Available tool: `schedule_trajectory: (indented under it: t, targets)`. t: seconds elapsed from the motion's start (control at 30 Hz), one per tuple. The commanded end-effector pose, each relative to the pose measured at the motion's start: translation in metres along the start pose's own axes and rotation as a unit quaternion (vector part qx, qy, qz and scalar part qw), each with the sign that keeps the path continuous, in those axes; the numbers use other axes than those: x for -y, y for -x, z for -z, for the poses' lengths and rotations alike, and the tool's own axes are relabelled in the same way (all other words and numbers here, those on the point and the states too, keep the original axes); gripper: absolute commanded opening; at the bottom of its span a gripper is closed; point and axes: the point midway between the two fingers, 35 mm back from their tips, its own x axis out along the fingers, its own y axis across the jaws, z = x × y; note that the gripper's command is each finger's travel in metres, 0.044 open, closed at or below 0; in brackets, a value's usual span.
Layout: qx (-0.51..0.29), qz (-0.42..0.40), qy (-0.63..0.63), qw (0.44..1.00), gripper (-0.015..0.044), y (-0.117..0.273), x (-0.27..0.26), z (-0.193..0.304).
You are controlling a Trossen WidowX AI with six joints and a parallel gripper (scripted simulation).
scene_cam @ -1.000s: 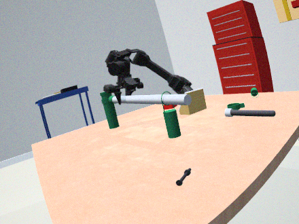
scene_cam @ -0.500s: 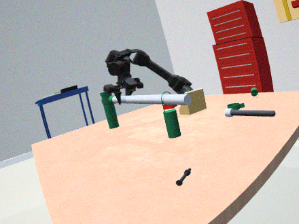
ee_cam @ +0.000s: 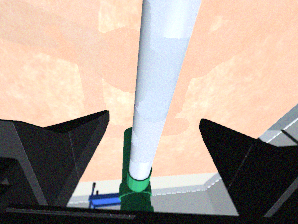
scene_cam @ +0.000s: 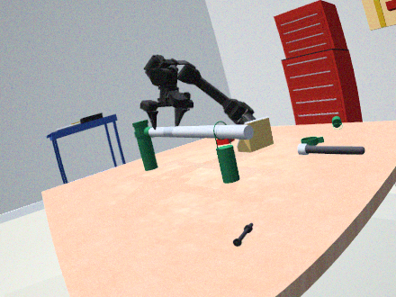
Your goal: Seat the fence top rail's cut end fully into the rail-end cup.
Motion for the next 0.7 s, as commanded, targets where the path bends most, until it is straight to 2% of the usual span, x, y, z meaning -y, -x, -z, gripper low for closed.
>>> schedule_trajectory:
  t: [0.0,0.07,0.27,0.67]
  targets:
    - [0.004,0.003,0.001,1.0,0.044,0.007,0.001,-0.004]
    - [0.004,0.008,0.003,1.0,0.044,0.008,0.0,-0.003]
    - [0.029,0.05,0.008,0.998,0.044,0.045,-0.004,-0.004]
    - [0.029,0.05,0.008,0.998,0.044,0.045,-0.004,-0.004]
